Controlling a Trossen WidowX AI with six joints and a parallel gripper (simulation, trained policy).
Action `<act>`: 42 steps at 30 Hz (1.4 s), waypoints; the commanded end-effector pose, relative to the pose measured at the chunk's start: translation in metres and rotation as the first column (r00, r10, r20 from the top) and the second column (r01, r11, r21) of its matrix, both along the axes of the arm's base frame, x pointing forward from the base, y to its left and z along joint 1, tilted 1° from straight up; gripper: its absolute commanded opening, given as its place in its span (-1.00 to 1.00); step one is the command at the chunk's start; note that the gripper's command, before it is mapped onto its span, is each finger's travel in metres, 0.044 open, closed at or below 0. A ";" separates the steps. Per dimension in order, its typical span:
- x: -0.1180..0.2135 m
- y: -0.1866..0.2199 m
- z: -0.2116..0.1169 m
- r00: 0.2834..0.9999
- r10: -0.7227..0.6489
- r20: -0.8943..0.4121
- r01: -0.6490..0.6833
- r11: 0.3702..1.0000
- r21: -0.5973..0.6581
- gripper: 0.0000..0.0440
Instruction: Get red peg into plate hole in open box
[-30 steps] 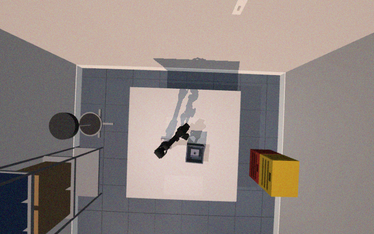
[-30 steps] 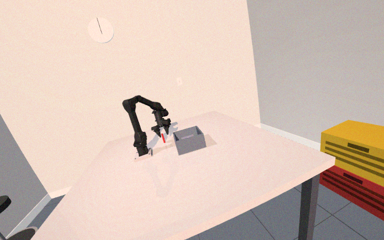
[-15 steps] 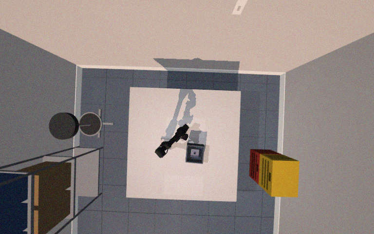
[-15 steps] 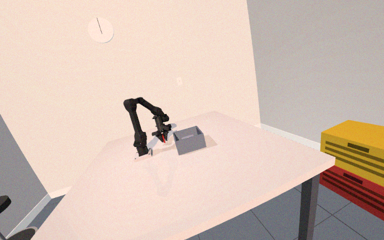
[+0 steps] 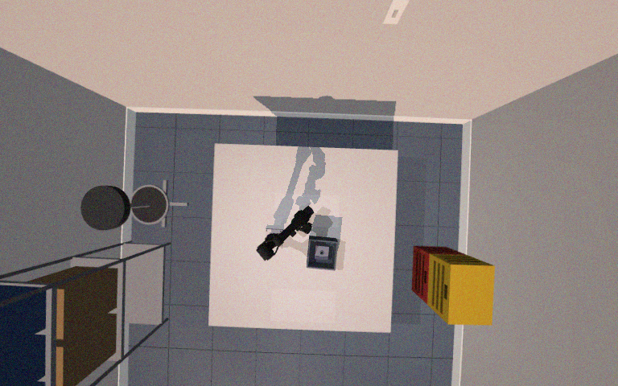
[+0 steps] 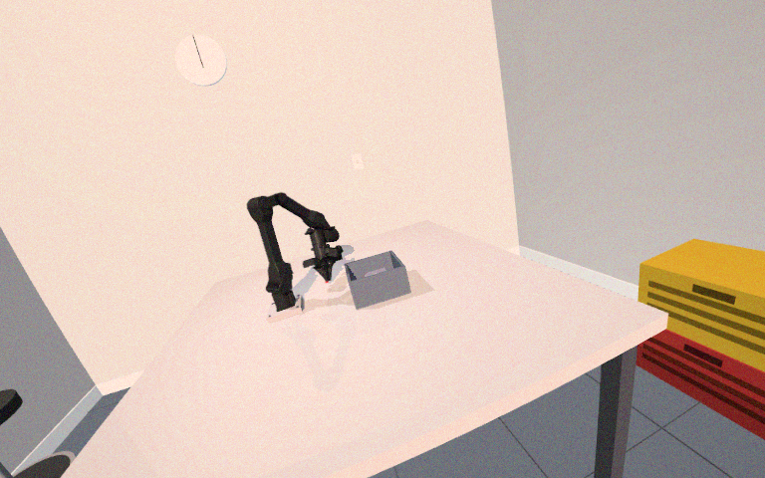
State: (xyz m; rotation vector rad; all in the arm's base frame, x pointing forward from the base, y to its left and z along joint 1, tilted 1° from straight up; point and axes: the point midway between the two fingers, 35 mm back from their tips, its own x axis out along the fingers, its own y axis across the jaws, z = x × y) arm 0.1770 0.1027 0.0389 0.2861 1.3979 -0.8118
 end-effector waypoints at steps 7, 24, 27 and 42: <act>0.020 -0.013 0.059 0.995 -0.002 0.100 0.004 1.000 -0.025 -1.00; 0.067 -0.061 0.108 0.944 -0.189 0.271 0.204 0.979 -0.025 -1.00; 0.076 -0.072 0.110 0.931 -0.222 0.291 0.238 0.971 -0.021 -1.00; 0.119 -0.132 0.104 0.885 -0.315 0.342 0.335 0.942 0.002 -1.00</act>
